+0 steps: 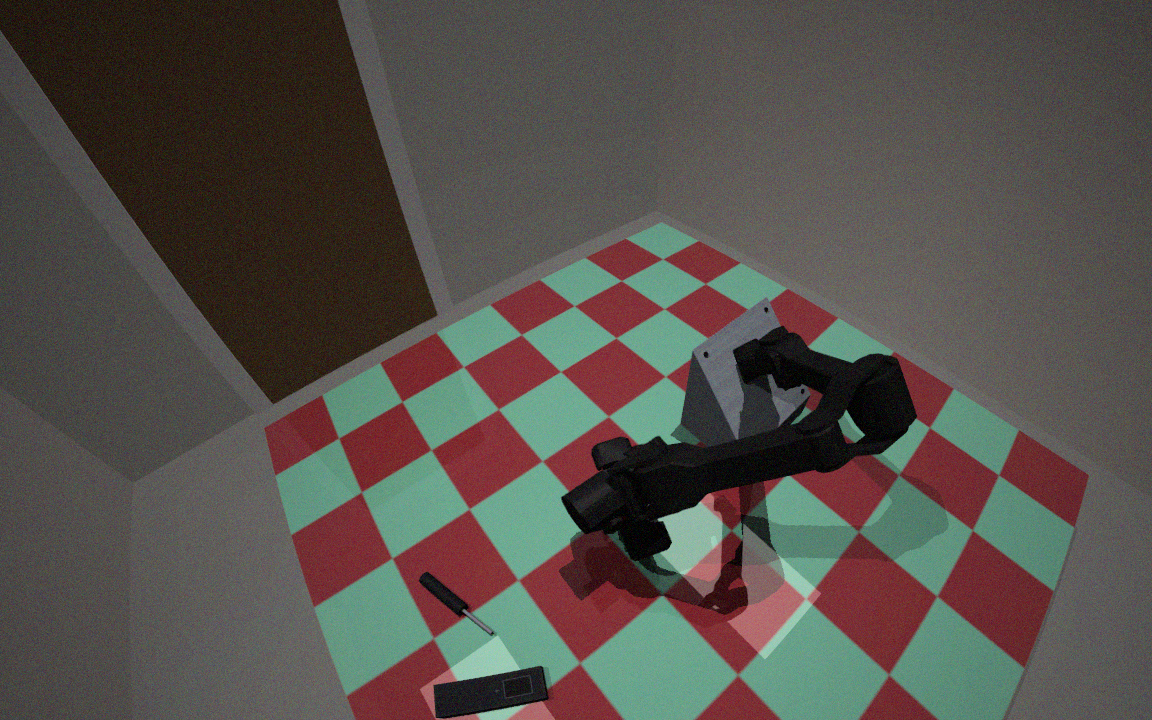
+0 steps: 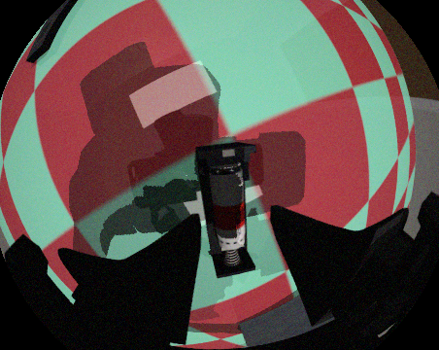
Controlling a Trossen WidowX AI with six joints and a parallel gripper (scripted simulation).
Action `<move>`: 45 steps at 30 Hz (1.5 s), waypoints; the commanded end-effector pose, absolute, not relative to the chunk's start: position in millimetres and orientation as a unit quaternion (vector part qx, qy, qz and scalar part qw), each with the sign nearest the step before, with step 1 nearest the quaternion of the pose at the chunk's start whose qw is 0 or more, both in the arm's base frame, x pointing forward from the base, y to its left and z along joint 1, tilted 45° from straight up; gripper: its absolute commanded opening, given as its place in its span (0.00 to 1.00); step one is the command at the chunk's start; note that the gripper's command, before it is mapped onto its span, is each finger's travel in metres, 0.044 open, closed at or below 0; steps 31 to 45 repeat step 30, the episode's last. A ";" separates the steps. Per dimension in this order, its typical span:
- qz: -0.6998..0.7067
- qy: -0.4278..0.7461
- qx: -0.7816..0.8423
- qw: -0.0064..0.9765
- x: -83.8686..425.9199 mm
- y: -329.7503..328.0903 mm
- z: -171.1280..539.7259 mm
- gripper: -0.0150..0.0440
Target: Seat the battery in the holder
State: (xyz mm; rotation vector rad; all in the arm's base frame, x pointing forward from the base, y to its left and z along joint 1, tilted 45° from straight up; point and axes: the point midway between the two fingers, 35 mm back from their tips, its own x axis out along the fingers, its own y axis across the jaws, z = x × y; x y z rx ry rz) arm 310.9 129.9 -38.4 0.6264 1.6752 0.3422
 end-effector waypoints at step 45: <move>0.147 0.720 0.274 0.620 319.7 80.6 8.8 1.00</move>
